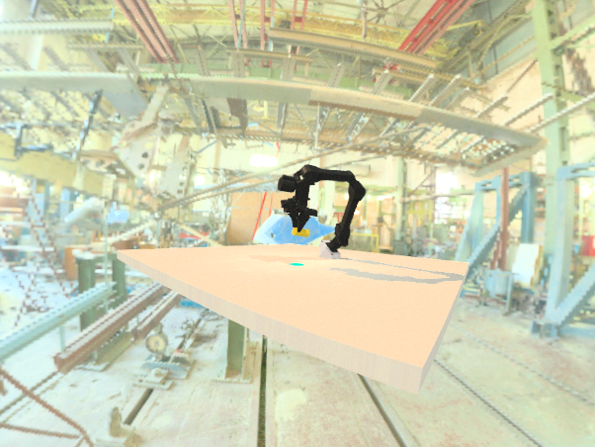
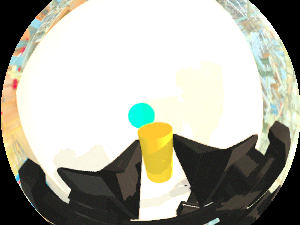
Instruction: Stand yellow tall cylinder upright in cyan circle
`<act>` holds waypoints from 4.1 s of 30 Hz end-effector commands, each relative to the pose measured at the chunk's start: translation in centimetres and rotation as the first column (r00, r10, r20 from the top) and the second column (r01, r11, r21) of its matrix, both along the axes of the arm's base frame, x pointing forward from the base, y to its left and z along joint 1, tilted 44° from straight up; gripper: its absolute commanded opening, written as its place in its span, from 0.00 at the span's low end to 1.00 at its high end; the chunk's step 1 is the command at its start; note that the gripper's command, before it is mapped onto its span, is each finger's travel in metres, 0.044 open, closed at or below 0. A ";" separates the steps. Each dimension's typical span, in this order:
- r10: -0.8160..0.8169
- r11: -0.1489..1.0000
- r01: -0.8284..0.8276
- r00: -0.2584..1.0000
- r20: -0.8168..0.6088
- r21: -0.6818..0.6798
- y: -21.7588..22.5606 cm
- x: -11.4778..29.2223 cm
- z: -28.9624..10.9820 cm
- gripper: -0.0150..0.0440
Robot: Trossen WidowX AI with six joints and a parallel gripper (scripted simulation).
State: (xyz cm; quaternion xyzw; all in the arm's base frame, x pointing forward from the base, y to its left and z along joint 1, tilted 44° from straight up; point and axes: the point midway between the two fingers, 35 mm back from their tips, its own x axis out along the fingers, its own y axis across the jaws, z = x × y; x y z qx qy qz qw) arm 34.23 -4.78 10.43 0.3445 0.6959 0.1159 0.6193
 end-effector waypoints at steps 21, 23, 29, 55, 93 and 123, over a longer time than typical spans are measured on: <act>-0.024 0.991 0.032 0.998 0.062 -0.130 0.2 0.0 -1.4 0.43; -0.026 0.990 0.035 0.997 0.068 -0.140 0.2 0.0 -1.5 0.43; -0.034 0.984 0.049 0.996 0.088 -0.169 0.3 0.1 -1.8 0.43; -0.073 0.952 0.125 0.980 0.188 -0.278 0.4 0.3 -2.7 0.43; -0.142 0.883 0.284 0.920 0.364 -0.373 0.6 0.7 -3.3 0.43; -0.203 0.818 0.434 0.832 0.517 -0.378 0.8 0.7 -3.0 0.43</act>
